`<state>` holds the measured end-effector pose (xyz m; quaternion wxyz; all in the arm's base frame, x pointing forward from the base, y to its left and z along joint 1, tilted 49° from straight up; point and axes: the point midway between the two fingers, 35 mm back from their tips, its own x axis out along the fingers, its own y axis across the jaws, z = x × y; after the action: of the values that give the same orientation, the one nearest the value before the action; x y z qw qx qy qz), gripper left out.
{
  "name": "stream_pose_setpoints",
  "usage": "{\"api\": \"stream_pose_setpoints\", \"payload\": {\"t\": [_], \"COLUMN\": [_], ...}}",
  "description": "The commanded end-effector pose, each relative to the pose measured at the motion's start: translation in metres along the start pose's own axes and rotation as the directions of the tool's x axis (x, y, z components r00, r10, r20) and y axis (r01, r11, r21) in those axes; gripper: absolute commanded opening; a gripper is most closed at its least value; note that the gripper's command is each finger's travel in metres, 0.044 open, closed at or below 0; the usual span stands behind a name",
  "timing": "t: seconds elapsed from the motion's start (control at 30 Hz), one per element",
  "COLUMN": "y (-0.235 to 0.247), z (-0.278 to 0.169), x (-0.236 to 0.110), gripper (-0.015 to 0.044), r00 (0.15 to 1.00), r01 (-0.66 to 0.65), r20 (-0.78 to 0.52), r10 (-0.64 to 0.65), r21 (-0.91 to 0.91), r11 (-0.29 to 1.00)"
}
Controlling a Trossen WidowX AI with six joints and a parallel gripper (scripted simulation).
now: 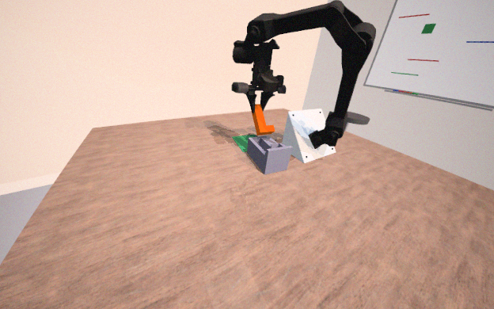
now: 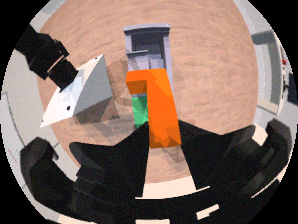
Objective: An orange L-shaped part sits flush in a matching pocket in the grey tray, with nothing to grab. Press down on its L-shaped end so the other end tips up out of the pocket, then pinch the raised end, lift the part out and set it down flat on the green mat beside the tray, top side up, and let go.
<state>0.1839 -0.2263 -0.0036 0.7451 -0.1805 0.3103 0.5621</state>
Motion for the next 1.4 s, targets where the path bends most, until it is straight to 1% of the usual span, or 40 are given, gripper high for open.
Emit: {"api": "stream_pose_setpoints", "payload": {"t": [0.0, 0.43, 0.7, 1.37], "y": [0.002, 0.007, 0.007, 0.007], "z": [-0.023, -0.081, -0.082, -0.082], "x": [-0.002, -0.003, -0.001, 0.030], "gripper": [0.0000, 0.0000, 0.0000, 0.0000], "r00": [1.000, 1.000, 1.000, 1.000], "r01": [0.001, 0.002, 0.002, 0.003], "r20": [-0.009, -0.014, -0.014, -0.013], "r10": [-0.001, -0.002, -0.002, -0.003], "r21": [-0.006, -0.006, -0.006, -0.007], "r11": [1.000, 1.000, 1.000, 1.000]}}
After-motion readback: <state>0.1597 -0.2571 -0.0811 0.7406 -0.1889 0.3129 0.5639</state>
